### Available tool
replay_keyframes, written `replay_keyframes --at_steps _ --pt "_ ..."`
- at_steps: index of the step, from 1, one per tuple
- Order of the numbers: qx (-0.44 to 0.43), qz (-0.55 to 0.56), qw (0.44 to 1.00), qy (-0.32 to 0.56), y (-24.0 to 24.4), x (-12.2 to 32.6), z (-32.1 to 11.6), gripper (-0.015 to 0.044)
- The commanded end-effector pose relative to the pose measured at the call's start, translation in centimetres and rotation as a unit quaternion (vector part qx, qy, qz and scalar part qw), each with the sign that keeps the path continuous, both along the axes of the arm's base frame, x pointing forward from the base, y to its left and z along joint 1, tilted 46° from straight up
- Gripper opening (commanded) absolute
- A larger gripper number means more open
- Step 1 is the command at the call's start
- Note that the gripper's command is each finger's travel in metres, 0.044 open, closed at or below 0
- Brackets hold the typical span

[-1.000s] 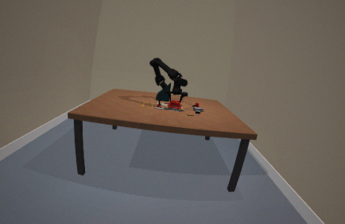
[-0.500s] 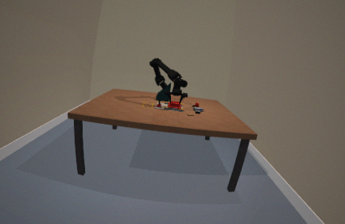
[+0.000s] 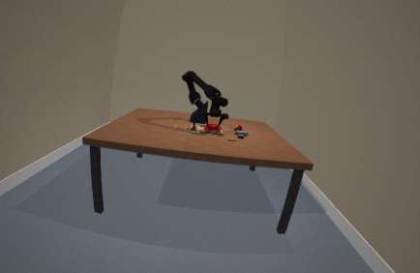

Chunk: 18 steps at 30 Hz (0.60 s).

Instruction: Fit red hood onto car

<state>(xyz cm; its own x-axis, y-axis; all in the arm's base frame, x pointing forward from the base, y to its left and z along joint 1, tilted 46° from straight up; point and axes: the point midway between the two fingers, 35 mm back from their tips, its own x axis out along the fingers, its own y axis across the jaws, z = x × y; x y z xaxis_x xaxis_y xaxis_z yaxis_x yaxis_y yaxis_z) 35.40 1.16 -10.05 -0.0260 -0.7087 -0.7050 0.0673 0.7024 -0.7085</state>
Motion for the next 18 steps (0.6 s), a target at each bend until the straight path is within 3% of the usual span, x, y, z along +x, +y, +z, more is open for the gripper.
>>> replay_keyframes --at_steps 1,10,18 --pt "0.000 0.000 1.000 0.000 0.0 0.0 0.0 0.0210" --pt "0.000 0.000 1.000 0.000 0.0 0.0 0.0 0.0440" --pt "0.002 0.001 1.000 0.000 2.5 0.3 2.3 0.0440"
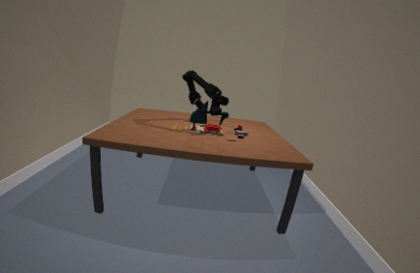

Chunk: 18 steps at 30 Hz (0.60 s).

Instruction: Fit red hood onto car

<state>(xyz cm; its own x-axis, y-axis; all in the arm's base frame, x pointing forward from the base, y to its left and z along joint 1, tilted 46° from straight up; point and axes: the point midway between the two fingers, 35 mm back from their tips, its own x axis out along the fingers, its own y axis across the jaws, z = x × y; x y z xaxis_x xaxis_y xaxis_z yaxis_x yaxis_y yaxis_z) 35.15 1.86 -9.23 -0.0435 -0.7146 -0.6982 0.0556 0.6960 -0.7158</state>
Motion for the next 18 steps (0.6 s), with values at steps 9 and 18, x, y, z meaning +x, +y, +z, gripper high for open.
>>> replay_keyframes --at_steps 9,18 --pt "0.006 0.003 1.000 -0.011 4.4 0.4 4.2 0.0440" --pt "0.006 0.003 1.000 -0.011 4.4 0.4 4.2 0.0440"
